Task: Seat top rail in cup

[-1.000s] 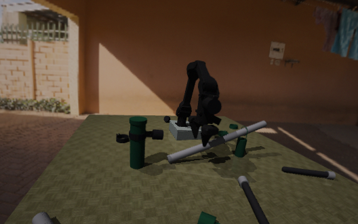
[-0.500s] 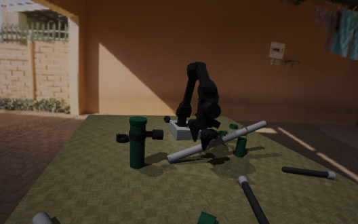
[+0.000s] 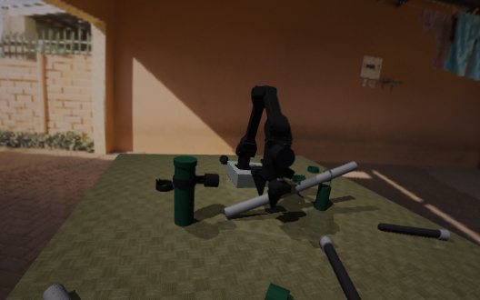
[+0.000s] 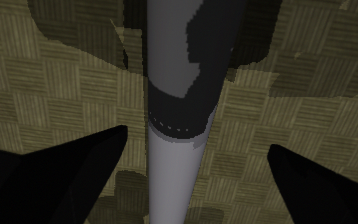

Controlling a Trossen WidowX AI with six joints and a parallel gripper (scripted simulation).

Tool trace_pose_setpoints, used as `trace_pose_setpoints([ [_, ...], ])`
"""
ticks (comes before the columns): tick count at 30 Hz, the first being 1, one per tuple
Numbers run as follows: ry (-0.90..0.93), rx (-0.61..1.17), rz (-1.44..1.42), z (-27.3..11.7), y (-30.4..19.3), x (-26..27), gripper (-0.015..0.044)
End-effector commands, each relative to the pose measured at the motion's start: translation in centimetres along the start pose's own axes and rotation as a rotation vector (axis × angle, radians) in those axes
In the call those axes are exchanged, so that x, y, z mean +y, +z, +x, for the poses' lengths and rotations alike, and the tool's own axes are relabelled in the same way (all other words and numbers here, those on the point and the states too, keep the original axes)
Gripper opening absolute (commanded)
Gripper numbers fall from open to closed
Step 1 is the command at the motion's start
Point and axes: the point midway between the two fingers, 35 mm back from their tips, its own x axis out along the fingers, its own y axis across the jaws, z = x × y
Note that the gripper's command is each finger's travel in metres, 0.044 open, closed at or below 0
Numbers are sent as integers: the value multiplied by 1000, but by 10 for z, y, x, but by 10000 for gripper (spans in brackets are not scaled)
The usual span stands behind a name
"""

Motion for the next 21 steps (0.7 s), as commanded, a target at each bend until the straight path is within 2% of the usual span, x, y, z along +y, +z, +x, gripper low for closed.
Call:
trace_pose_setpoints([
  [1,15,1,5,10,0,4,440],
  [15,16,1,5,27,0,6,440],
  [21,16,1,5,27,0,5,282],
])
